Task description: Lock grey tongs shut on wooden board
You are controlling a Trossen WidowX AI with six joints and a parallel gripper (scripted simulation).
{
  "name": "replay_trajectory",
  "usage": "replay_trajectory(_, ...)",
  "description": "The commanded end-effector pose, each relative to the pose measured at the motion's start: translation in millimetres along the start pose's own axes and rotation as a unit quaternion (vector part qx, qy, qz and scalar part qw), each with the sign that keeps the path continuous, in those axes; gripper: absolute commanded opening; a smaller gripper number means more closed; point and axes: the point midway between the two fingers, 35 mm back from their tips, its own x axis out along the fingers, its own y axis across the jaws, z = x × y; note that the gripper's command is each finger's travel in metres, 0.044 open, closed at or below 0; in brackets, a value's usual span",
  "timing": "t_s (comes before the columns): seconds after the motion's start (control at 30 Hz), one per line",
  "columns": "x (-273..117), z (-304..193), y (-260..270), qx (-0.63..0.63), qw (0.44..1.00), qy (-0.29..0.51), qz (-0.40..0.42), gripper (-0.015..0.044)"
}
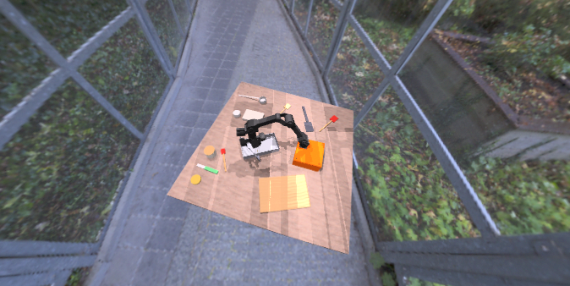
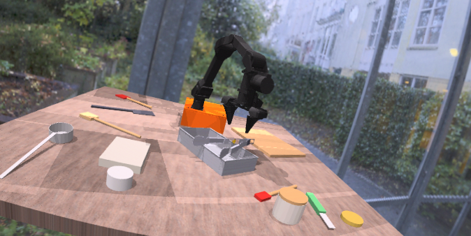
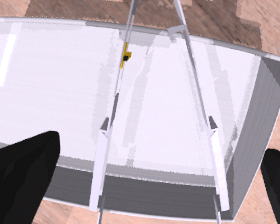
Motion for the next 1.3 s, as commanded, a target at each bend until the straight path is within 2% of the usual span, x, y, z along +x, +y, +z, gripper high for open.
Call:
replay_trajectory(0.0,2.6,0.9,1.1,-0.062,0.998,0.0,0.001,0.044)
replay_trajectory(0.47,5.3,1.7,0.9,-0.062,0.998,0.0,0.001,0.044)
replay_trajectory(1.27,44.4,0.8,-2.0,-0.062,0.998,0.0,0.001,0.044)
